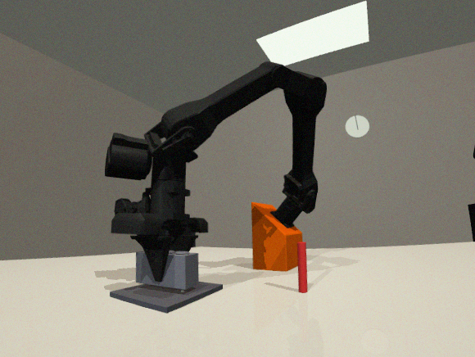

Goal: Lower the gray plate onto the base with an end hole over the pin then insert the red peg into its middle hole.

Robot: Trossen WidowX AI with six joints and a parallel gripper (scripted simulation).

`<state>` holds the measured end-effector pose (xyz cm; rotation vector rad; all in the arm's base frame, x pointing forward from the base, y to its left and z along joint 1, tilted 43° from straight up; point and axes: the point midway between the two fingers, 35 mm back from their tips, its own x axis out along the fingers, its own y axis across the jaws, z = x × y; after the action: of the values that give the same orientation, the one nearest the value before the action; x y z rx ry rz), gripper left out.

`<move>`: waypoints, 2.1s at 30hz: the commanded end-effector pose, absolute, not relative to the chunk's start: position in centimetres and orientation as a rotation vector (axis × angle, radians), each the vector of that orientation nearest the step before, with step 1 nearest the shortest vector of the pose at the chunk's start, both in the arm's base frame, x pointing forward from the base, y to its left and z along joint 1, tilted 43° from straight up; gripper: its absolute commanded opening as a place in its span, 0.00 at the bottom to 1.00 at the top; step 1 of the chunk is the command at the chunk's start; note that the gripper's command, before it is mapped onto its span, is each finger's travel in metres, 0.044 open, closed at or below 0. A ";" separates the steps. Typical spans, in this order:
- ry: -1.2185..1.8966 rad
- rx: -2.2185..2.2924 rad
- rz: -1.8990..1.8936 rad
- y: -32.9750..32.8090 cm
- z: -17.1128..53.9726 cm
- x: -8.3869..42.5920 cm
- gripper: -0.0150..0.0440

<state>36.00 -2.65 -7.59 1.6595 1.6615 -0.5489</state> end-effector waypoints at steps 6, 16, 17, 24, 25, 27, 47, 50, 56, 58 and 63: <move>1.662 1.658 -0.547 -2.7 -7.5 36.0 0.74; 1.662 1.658 -0.548 -2.9 -7.4 36.0 1.00; 1.661 1.658 -0.550 -3.4 -6.9 36.1 1.00; 1.664 1.665 -0.557 -10.5 0.7 35.2 1.00; 1.664 1.665 -0.557 -10.7 0.9 35.1 1.00; 1.664 1.665 -0.557 -10.9 0.7 35.3 1.00; 1.666 1.523 -0.380 0.8 11.7 27.4 1.00; 1.667 1.498 -0.343 2.8 12.7 25.1 1.00; 1.668 1.493 -0.335 3.5 12.9 24.3 1.00; 1.667 1.493 -0.335 4.5 11.8 24.5 1.00; 1.668 1.494 -0.334 5.7 10.6 24.6 1.00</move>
<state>24.48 5.35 10.88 1.4827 1.6759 -0.3354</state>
